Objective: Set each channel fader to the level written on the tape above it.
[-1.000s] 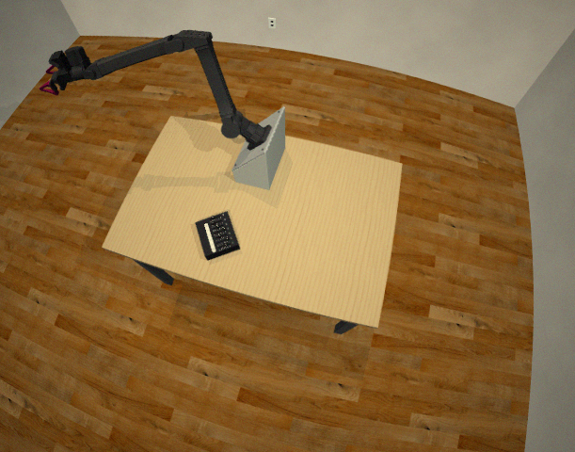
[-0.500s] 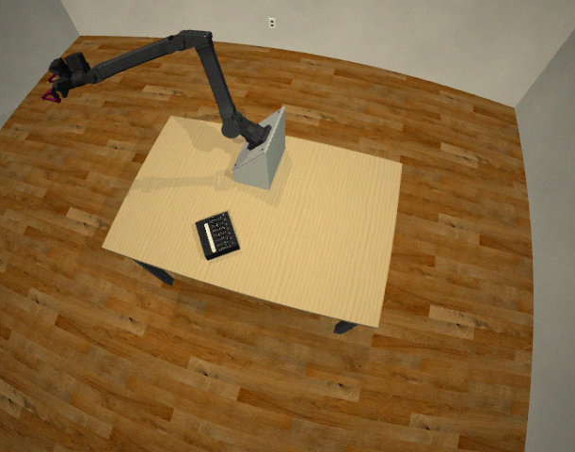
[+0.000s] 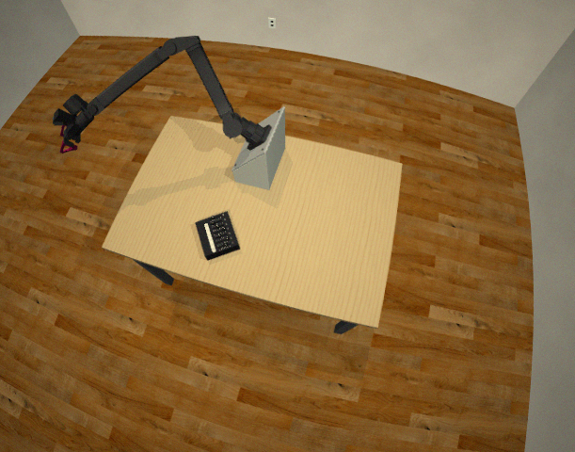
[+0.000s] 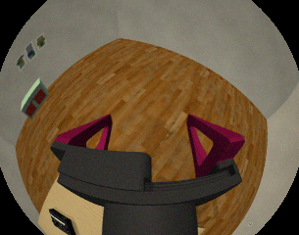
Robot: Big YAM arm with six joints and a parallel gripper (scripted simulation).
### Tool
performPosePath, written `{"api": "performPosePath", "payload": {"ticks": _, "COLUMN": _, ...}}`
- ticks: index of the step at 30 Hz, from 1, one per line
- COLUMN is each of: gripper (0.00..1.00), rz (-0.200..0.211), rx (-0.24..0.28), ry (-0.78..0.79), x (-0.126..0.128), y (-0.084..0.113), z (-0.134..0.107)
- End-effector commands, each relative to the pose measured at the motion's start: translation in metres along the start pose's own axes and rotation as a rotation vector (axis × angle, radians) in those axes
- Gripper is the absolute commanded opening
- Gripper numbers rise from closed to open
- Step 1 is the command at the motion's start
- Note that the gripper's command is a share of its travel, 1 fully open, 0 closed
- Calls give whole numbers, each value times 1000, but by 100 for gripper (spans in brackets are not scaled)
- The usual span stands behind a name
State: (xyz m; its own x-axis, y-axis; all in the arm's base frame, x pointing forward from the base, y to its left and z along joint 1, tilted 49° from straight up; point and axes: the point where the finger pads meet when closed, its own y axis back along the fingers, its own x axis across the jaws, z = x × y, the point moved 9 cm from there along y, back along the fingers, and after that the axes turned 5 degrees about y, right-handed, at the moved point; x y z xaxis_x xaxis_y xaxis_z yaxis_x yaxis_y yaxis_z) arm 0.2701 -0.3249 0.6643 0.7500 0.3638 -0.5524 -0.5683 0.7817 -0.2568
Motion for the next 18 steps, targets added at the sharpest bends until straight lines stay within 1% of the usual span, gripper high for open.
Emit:
{"api": "performPosePath", "payload": {"ticks": 1, "gripper": 100, "rz": 131, "rx": 104, "ry": 89, "x": 57, "y": -18, "z": -19}}
{"api": "performPosePath", "payload": {"ticks": 2, "gripper": 100, "rz": 131, "rx": 104, "ry": 89, "x": 69, "y": -21, "z": -24}}
{"api": "performPosePath", "payload": {"ticks": 3, "gripper": 100, "rz": 210, "rx": 168, "ry": 140, "x": 89, "y": -19, "z": -31}}
{"api": "performPosePath", "payload": {"ticks": 4, "gripper": 100, "rz": 210, "rx": 168, "ry": 140, "x": 106, "y": -23, "z": -37}}
{"api": "performPosePath", "payload": {"ticks": 5, "gripper": 100, "rz": 210, "rx": 168, "ry": 140, "x": 110, "y": -24, "z": -39}}
{"api": "performPosePath", "payload": {"ticks": 6, "gripper": 100, "rz": 295, "rx": 228, "ry": 203, "x": 140, "y": -20, "z": -49}}
{"api": "performPosePath", "payload": {"ticks": 7, "gripper": 100, "rz": 295, "rx": 228, "ry": 203, "x": 154, "y": -22, "z": -54}}
{"api": "performPosePath", "payload": {"ticks": 9, "gripper": 100, "rz": 295, "rx": 228, "ry": 203, "x": 154, "y": -22, "z": -54}}
{"api": "performPosePath", "payload": {"ticks": 10, "gripper": 100, "rz": 384, "rx": 285, "ry": 276, "x": 198, "y": -15, "z": -68}}
{"api": "performPosePath", "payload": {"ticks": 11, "gripper": 100, "rz": 477, "rx": 336, "ry": 361, "x": 218, "y": -7, "z": -75}}
{"api": "performPosePath", "payload": {"ticks": 12, "gripper": 100, "rz": 477, "rx": 336, "ry": 361, "x": 233, "y": -5, "z": -80}}
{"api": "performPosePath", "payload": {"ticks": 13, "gripper": 100, "rz": 477, "rx": 336, "ry": 361, "x": 242, "y": -4, "z": -82}}
{"api": "performPosePath", "payload": {"ticks": 14, "gripper": 100, "rz": 571, "rx": 380, "ry": 457, "x": 262, "y": 7, "z": -90}}
{"api": "performPosePath", "payload": {"ticks": 15, "gripper": 100, "rz": 571, "rx": 380, "ry": 457, "x": 279, "y": 11, "z": -94}}
{"api": "performPosePath", "payload": {"ticks": 16, "gripper": 100, "rz": 571, "rx": 380, "ry": 457, "x": 284, "y": 12, "z": -95}}
{"api": "performPosePath", "payload": {"ticks": 17, "gripper": 100, "rz": 665, "rx": 416, "ry": 562, "x": 309, "y": 27, "z": -104}}
{"api": "performPosePath", "payload": {"ticks": 18, "gripper": 100, "rz": 665, "rx": 416, "ry": 562, "x": 325, "y": 31, "z": -108}}
